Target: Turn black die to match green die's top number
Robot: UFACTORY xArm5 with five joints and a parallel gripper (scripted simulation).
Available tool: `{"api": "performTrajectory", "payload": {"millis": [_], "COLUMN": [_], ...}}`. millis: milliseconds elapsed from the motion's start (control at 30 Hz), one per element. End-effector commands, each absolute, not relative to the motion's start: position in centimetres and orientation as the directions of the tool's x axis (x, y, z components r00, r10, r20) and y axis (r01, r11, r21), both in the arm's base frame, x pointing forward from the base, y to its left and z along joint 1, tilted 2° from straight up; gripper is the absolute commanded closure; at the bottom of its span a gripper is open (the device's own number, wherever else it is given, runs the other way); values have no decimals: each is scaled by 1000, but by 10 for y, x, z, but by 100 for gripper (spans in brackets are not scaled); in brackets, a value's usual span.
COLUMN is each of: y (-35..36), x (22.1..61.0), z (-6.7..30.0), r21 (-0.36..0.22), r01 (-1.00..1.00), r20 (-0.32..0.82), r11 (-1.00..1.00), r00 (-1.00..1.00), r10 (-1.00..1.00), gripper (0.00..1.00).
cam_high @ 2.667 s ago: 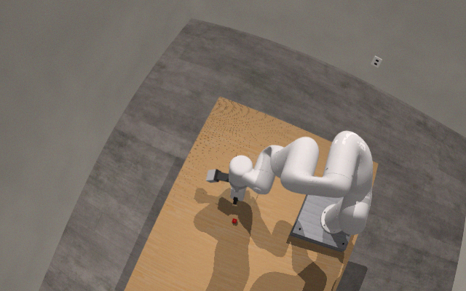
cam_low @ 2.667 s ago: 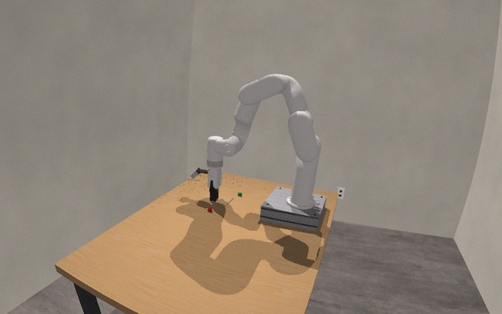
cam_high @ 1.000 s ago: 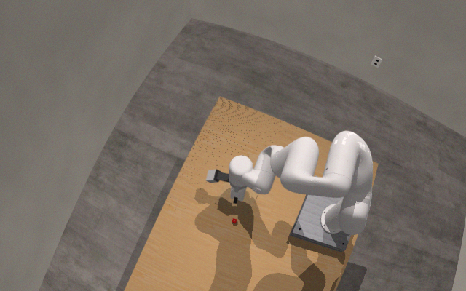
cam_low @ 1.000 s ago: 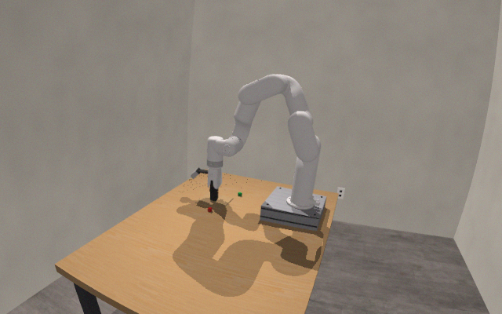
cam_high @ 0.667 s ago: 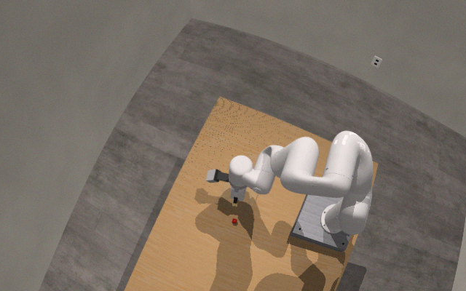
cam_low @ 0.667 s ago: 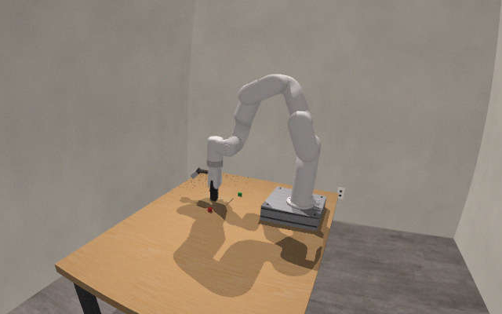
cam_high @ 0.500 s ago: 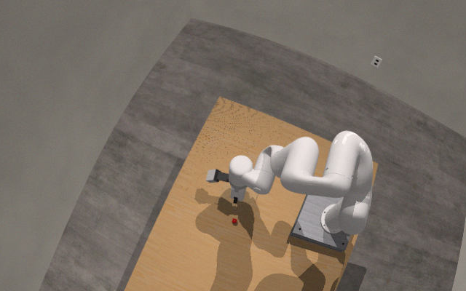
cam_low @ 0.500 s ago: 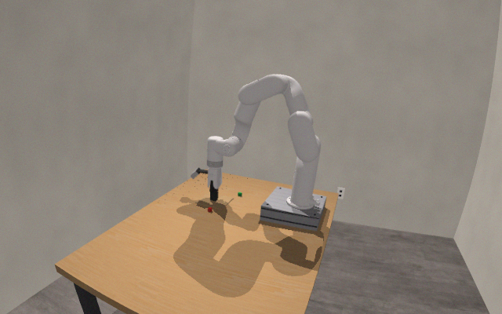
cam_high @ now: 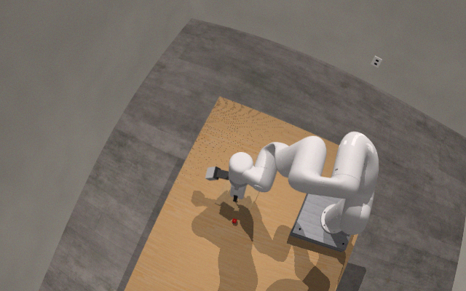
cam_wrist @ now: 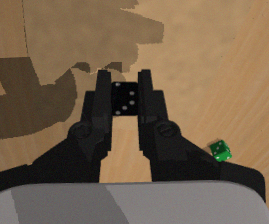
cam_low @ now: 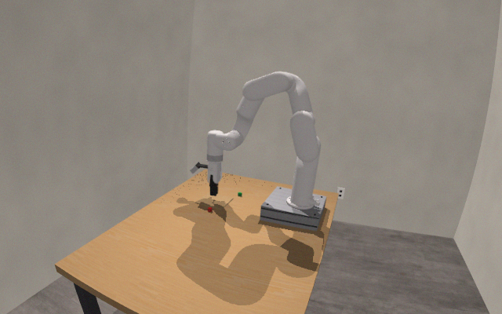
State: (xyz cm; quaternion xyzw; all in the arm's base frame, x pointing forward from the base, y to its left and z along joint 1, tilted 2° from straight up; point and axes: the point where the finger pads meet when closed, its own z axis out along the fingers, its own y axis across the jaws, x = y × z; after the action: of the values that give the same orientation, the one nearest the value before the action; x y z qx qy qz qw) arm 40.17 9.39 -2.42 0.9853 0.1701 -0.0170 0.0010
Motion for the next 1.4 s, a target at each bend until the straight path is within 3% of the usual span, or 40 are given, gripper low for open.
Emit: {"api": "performTrajectory", "payload": {"millis": [0,333,1133,1367], "y": [94,95,99,99], "x": [403,405,411,410], "z": [-10,47,41,41], "r21": [-4,-4,0,0], "r01": [335,335,229,230], "r20": [-32,-32,-31,53], "r11": [-942,-942,-973,-973], "r00": [942,942,973,972], "r10": [335,335,229,229], "gripper": [89,89,89,89]}}
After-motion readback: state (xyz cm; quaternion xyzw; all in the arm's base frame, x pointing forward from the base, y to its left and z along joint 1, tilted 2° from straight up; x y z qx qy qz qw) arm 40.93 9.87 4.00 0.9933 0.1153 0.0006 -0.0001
